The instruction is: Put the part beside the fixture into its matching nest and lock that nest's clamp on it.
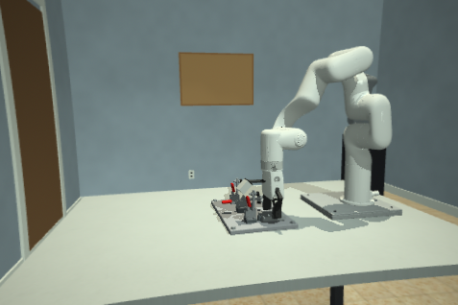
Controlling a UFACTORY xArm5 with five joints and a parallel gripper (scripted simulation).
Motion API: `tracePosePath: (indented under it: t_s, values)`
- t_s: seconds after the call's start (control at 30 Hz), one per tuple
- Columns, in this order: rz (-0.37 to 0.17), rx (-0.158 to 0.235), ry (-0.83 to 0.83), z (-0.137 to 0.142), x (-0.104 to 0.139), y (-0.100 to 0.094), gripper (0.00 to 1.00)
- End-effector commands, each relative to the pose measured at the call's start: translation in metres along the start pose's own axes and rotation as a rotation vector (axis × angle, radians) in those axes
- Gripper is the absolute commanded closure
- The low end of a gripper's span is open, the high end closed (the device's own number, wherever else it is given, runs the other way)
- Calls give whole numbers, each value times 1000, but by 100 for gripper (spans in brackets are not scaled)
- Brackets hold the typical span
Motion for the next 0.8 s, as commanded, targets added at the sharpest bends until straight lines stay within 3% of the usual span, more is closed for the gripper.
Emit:
tracePosePath:
  t_s: [0.0, 0.5, 0.77]
  values:
    - [3, -2, 0, 0, -1, -4, 0]
    - [3, -2, 0, 0, -1, -51, 0]
    - [3, -2, 0, 0, -1, -60, 0]
Point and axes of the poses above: the point where the finger pads meet when closed, its own y axis out along the fingers, its own z axis across the jaws, x = y × z, the point moved 10 cm from there along -y, back along the fingers, and after that the axes turned 14 degrees about y, right-handed, at the moved point
